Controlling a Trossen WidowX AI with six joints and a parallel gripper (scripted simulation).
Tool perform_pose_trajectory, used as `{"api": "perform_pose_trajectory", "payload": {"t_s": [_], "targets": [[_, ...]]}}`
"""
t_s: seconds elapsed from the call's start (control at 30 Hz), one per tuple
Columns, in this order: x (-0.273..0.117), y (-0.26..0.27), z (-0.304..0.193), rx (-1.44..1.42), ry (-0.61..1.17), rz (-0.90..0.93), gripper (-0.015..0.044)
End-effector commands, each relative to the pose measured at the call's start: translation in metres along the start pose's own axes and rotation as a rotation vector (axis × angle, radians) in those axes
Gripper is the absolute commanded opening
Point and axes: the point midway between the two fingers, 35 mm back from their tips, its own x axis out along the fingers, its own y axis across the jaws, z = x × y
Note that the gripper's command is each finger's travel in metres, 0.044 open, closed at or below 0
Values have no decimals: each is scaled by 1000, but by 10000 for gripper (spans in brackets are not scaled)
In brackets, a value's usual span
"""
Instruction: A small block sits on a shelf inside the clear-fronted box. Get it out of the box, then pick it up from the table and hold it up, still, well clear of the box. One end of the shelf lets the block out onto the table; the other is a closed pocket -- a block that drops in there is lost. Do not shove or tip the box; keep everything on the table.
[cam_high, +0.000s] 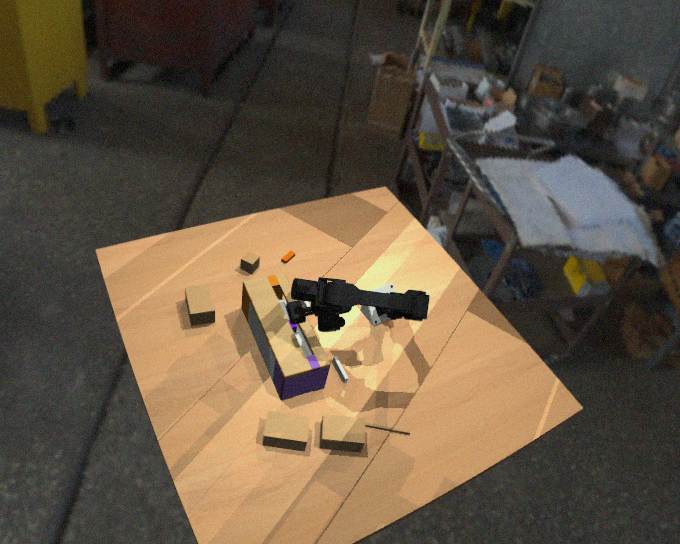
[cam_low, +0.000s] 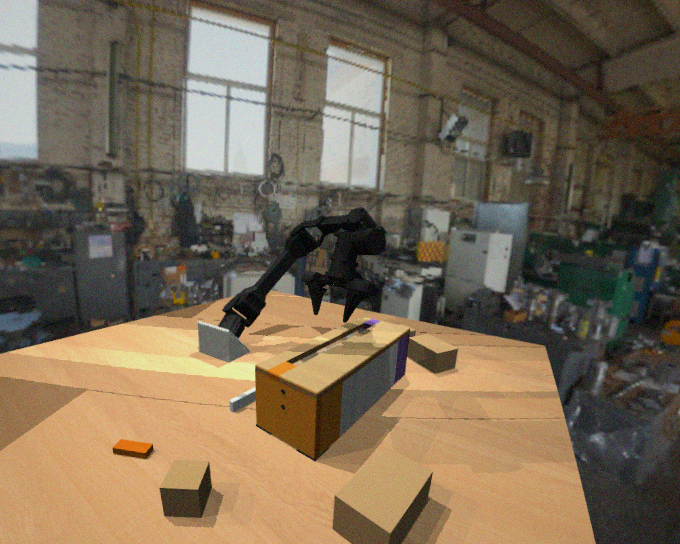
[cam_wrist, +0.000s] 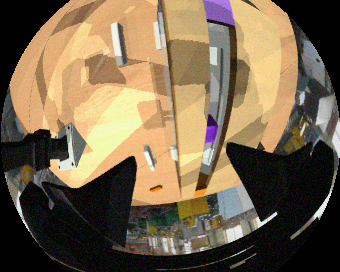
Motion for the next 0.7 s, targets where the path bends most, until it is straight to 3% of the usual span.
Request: {"api": "perform_pose_trajectory", "payload": {"t_s": [0.0,0.67], "targets": [[3,4,3,-6,-23,23,400],[30,2,10,-7,-23,22,400]]}}
